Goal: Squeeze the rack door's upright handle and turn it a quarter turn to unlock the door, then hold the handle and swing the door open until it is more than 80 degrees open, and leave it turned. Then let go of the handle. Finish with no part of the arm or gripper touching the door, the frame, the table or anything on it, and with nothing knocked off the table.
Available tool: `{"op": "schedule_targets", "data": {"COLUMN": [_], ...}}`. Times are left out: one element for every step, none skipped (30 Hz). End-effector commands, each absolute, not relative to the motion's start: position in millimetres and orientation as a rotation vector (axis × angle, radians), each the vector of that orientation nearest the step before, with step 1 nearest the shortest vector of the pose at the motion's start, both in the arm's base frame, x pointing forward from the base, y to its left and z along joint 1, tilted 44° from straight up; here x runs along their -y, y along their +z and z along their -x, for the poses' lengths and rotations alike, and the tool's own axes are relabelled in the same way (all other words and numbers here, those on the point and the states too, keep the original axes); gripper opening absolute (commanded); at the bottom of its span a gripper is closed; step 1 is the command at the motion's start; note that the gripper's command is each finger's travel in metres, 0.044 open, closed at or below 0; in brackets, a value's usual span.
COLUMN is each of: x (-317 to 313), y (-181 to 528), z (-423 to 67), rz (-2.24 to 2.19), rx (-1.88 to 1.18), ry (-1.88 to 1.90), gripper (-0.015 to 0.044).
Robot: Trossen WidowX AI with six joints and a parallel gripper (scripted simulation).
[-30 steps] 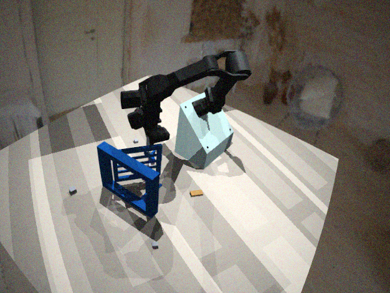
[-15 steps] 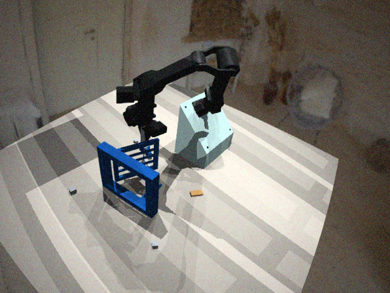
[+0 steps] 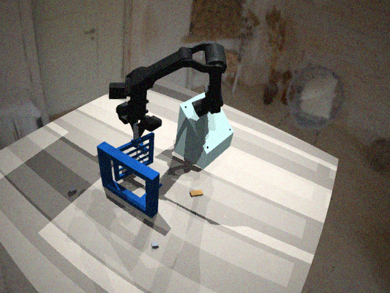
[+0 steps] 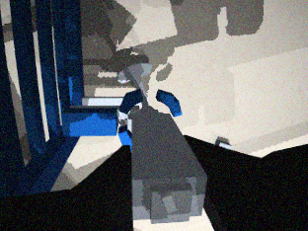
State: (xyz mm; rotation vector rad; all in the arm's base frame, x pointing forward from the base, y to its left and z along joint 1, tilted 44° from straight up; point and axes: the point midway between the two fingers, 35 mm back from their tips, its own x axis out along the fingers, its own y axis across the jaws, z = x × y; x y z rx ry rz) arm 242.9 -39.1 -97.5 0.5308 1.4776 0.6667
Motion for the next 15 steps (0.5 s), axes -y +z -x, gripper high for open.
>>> {"op": "schedule_targets", "data": {"x": [46.0, 47.7, 49.5, 51.2, 53.0, 54.6, 56.3, 58.0, 59.5, 61.0, 62.5, 63.7, 64.4, 64.6, 64.6], "y": [-104.6, -106.3, -107.9, -109.6, -111.3, -112.8, -114.4, -116.0, -117.5, -119.0, -120.4, -121.5, -122.2, -122.4, -122.4], "z": [-246.8, -247.6, -248.6, -249.6, -250.5, -251.6, -252.6, -253.6, -254.7, -255.7, -256.6, -257.3, -257.8, -257.9, -257.9], "rz": [-0.465, -0.452, -0.440, -0.427, -0.414, -0.402, -0.389, -0.377, -0.365, -0.354, -0.343, -0.334, -0.329, -0.327, -0.327], "rx": [-1.449, -1.442, -1.435, -1.428, -1.421, -1.414, -1.407, -1.400, -1.393, -1.387, -1.380, -1.375, -1.372, -1.371, -1.371], "ry": [0.723, 0.734, 0.745, 0.756, 0.767, 0.778, 0.789, 0.800, 0.809, 0.819, 0.829, 0.836, 0.840, 0.841, 0.841], "gripper": [0.0022, 0.0022, 0.0022, 0.0022, 0.0022, 0.0022, 0.0022, 0.0022, 0.0022, 0.0022, 0.0022, 0.0022, 0.0022, 0.0022, 0.0022]}}
